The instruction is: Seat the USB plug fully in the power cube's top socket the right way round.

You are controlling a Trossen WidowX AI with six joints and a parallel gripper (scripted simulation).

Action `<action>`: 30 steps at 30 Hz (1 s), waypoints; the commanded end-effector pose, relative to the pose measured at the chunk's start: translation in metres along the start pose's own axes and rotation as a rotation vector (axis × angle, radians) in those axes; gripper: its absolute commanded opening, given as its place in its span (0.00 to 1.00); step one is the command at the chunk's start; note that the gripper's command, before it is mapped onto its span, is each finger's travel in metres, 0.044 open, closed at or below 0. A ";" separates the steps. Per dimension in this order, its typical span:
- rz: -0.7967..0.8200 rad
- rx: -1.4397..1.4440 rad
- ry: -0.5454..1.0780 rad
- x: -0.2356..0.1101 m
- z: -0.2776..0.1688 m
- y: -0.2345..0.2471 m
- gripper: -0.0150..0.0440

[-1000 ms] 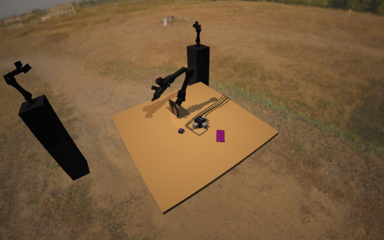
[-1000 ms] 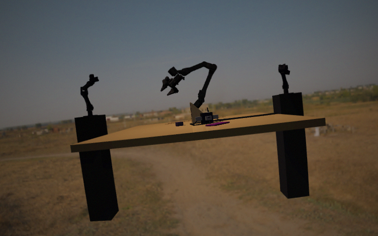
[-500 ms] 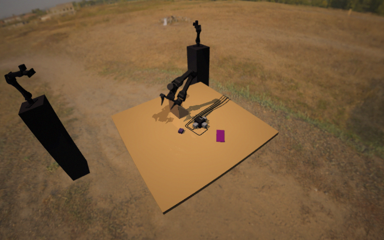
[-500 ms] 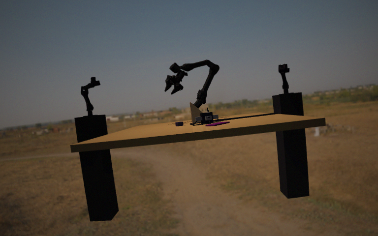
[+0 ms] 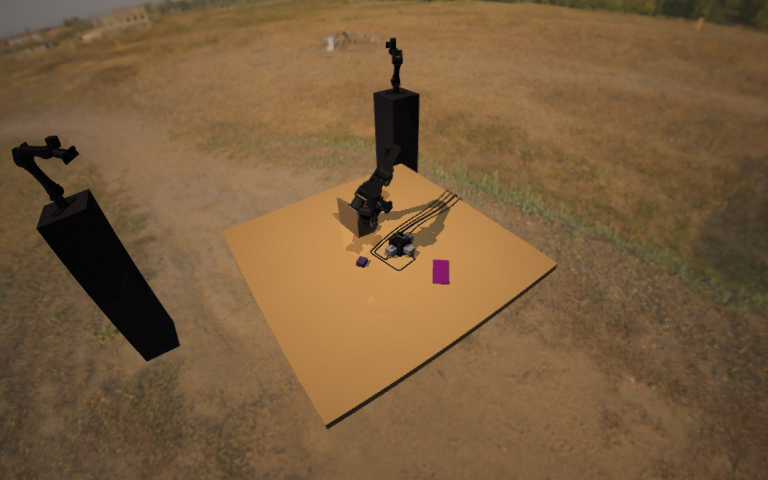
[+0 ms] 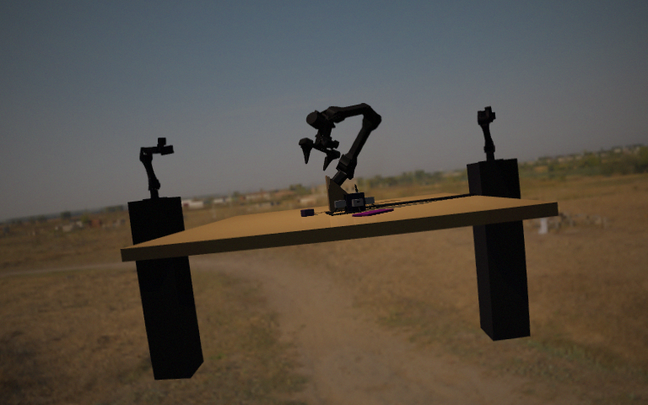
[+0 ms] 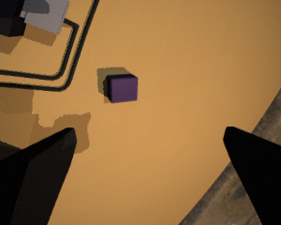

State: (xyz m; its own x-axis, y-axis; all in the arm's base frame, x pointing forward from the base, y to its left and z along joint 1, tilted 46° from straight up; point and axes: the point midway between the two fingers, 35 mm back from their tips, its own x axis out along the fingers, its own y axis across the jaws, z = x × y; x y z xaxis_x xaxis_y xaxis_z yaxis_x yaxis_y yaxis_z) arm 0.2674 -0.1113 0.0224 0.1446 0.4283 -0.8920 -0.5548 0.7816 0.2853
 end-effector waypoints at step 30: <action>0.333 -1.186 -0.276 0.021 0.113 0.128 1.00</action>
State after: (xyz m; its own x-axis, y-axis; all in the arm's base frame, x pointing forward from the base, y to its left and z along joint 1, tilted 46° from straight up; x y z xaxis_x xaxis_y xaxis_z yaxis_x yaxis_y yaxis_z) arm 0.2932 0.0449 0.0813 -0.0522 0.7142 -0.6979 -0.9694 -0.2042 -0.1365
